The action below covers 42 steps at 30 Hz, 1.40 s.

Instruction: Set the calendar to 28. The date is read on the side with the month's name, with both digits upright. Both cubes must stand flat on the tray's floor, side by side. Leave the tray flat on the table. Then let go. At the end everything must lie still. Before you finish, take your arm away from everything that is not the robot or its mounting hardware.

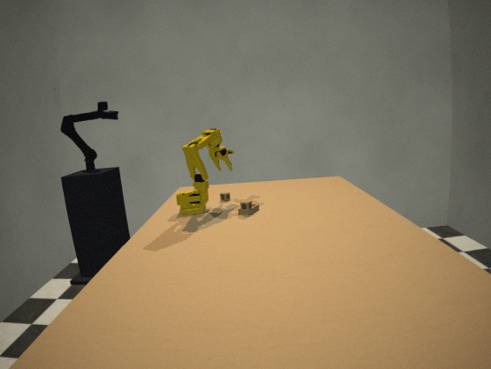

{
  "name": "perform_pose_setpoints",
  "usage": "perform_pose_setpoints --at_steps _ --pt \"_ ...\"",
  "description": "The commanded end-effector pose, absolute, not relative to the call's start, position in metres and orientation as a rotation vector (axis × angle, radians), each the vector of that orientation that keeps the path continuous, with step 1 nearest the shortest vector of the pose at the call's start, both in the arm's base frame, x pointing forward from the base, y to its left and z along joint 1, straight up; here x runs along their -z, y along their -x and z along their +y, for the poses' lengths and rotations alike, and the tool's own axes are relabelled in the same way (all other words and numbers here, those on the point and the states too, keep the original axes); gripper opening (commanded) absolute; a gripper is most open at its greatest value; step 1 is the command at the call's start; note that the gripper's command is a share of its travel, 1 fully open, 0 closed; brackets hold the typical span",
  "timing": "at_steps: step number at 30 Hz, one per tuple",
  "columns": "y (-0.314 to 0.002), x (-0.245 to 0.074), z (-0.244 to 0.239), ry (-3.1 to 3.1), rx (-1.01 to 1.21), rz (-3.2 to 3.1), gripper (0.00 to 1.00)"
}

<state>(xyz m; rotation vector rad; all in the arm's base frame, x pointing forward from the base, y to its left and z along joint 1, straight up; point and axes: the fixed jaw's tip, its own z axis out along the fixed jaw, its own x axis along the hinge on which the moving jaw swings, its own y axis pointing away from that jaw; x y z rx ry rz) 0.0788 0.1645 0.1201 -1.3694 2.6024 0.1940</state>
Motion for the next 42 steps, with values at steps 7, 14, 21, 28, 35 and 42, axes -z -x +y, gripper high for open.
perform_pose_setpoints --at_steps 7,14,21,28,35,42 --pt "-0.079 -0.111 0.167 1.397 -0.138 2.662 0.35" --pt "-0.078 -0.088 0.165 1.454 -0.014 2.771 0.35" --pt "-0.074 -0.06 0.157 1.524 0.162 2.905 0.35" --pt "-0.072 -0.052 0.154 1.546 0.223 2.946 0.35" --pt "-0.073 -0.05 0.155 1.551 0.239 2.956 0.35" --pt "-0.073 -0.05 0.155 1.551 0.239 2.956 0.35"
